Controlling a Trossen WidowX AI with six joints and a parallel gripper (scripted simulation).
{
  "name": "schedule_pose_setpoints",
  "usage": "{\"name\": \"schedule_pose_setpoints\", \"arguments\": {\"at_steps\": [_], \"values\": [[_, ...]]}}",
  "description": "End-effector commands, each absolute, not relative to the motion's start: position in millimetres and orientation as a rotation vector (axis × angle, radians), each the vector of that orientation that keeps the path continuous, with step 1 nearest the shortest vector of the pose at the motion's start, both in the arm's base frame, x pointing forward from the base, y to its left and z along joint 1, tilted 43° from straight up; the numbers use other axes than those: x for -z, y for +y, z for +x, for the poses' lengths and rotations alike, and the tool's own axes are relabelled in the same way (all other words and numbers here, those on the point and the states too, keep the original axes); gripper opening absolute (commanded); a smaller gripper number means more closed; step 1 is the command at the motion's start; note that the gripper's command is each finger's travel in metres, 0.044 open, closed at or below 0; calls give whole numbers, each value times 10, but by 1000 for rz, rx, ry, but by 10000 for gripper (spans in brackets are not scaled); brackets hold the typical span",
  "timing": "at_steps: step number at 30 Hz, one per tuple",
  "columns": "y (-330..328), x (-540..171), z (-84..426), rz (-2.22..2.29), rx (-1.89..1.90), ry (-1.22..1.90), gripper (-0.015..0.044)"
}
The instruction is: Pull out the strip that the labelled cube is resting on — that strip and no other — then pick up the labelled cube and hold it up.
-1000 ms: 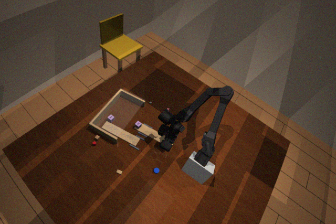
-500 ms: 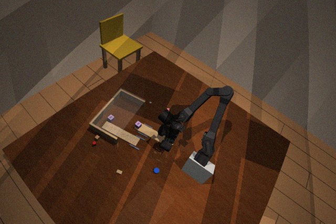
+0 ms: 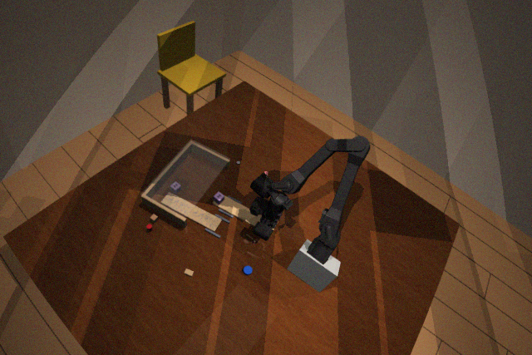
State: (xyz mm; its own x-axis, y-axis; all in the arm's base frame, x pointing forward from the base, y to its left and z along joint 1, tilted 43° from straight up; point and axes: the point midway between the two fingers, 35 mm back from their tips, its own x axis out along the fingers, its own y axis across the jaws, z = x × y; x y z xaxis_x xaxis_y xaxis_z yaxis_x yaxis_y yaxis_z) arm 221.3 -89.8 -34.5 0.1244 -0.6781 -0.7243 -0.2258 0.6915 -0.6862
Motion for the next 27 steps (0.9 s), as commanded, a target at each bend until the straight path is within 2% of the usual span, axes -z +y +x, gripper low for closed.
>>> {"name": "schedule_pose_setpoints", "arguments": {"at_steps": [1,20,27], "values": [[-932,372,2116,-805,386,1477,0],[-601,59,2156,-803,385,1476,0],[-551,95,2393,-669,502,1422,184]]}}
